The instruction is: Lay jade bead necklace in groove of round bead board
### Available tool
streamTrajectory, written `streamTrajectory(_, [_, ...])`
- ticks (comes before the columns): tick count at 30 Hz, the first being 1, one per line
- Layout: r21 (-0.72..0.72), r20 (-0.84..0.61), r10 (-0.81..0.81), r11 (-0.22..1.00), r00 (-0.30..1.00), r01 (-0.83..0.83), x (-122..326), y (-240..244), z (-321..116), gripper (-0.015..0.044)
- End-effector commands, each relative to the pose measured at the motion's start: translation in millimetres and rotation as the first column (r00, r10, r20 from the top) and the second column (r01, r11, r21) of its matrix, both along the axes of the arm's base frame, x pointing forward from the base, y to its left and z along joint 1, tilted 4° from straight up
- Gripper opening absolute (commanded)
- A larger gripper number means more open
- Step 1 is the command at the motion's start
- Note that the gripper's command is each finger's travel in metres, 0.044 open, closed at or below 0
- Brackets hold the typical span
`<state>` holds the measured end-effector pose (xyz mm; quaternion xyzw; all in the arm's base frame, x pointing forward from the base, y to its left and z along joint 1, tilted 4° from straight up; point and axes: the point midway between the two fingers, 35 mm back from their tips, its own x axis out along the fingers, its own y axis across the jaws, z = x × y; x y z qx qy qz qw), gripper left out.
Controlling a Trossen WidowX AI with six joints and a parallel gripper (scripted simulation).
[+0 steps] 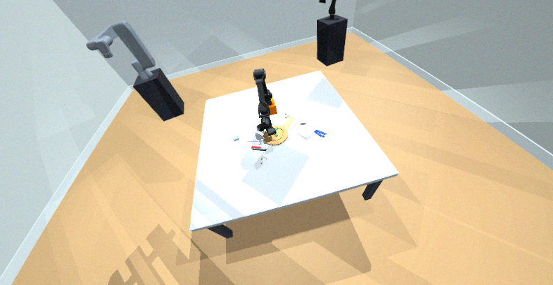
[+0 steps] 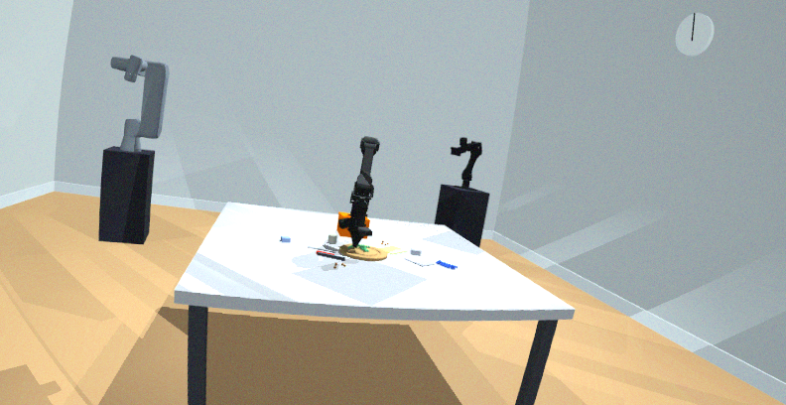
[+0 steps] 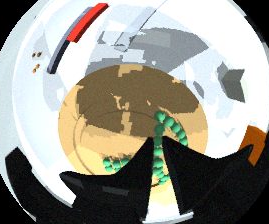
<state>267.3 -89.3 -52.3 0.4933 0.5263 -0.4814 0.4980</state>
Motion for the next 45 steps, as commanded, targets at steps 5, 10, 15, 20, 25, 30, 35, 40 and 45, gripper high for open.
streamTrajectory(5, [0.0,-0.008,-0.005,1.0,1.0,0.005,-2,0,6,0.0])
streamTrajectory(10, [-0.001,-0.008,-0.005,1.0,1.0,0.005,1,-3,6,0.0])
streamTrajectory(15, [-0.002,-0.007,-0.005,1.0,1.0,0.005,10,-16,6,0.0])
streamTrajectory(20, [-0.003,-0.006,-0.005,1.0,1.0,0.005,18,-30,5,0.0])
streamTrajectory(25, [-0.003,-0.006,-0.005,1.0,1.0,0.005,20,-34,5,0.0])
streamTrajectory(30, [-0.003,-0.006,-0.005,1.0,1.0,0.005,20,-34,1,0.0])
streamTrajectory(35, [-0.003,-0.006,-0.005,1.0,1.0,0.005,20,-33,-3,0.0])
streamTrajectory(40, [-0.003,0.004,-0.01,1.0,1.0,0.01,22,-34,0,0.0026])
streamTrajectory(45, [-0.003,0.004,-0.01,1.0,1.0,0.01,22,-34,0,0.0158])
